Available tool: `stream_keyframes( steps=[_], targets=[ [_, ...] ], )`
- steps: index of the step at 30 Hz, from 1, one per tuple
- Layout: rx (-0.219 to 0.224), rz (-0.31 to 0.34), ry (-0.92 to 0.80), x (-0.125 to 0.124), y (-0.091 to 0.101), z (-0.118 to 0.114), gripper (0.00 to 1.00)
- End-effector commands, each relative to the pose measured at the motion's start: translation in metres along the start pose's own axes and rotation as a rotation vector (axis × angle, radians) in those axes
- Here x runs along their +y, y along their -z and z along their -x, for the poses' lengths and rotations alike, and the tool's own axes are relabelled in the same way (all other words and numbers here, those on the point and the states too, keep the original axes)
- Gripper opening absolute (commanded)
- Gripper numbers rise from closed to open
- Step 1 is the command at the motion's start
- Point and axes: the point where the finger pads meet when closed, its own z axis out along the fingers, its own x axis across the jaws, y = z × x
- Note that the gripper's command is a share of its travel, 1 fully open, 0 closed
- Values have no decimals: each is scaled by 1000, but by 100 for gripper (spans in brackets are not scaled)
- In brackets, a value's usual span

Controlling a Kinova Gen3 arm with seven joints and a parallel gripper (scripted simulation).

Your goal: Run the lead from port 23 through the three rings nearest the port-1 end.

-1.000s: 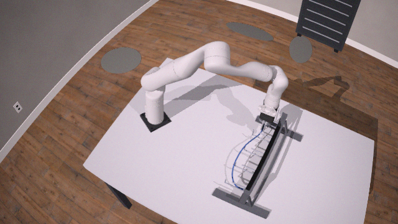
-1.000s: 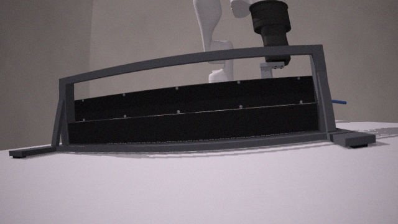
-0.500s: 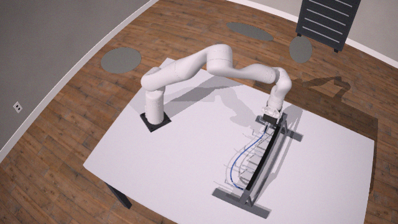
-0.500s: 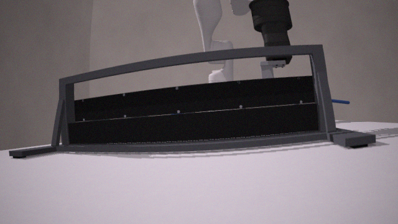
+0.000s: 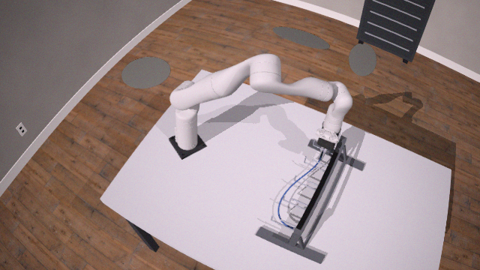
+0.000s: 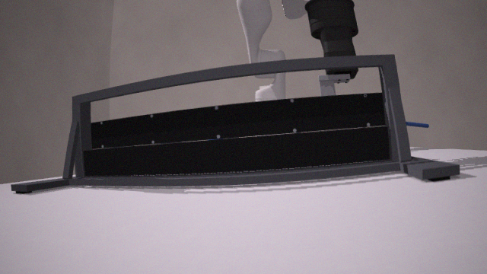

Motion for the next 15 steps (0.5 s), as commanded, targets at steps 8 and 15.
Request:
stream_keyframes(
  steps=[8,15],
  targets=[
    [-3,1,0,0,1,1,0],
    [-3,1,0,0,1,1,67]
  ],
)
